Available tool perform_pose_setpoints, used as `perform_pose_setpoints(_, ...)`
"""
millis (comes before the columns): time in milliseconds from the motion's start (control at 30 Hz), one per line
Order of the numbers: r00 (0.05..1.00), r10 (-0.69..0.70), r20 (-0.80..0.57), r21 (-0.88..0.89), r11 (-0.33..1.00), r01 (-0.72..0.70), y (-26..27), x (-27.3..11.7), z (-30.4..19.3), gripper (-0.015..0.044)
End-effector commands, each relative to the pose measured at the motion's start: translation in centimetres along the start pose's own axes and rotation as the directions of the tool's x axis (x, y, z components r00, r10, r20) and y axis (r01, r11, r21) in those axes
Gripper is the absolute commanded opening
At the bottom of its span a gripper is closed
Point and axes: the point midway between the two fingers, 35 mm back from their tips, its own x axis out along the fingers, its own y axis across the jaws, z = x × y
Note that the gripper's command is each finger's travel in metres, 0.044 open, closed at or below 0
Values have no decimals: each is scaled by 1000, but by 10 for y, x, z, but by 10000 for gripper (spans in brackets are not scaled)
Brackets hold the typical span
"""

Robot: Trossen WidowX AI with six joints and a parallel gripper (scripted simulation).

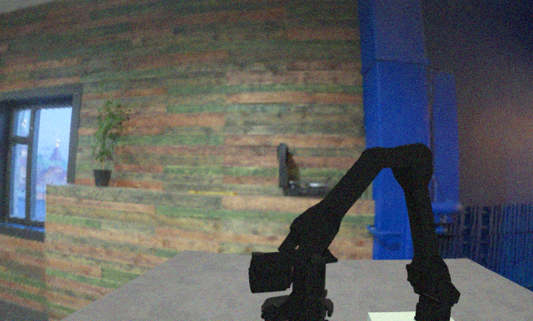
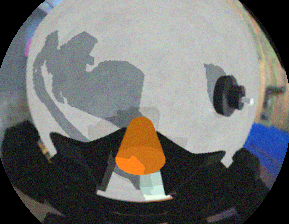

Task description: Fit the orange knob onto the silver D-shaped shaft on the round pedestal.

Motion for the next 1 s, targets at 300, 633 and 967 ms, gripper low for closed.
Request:
perform_pose_setpoints(300,1000,2,4,0,1000,-2,0,0,0,236)
perform_pose_setpoints(633,1000,2,4,0,1000,-2,0,0,0,240)
perform_pose_setpoints(967,1000,3,10,2,1000,-3,2,-40,3,345)
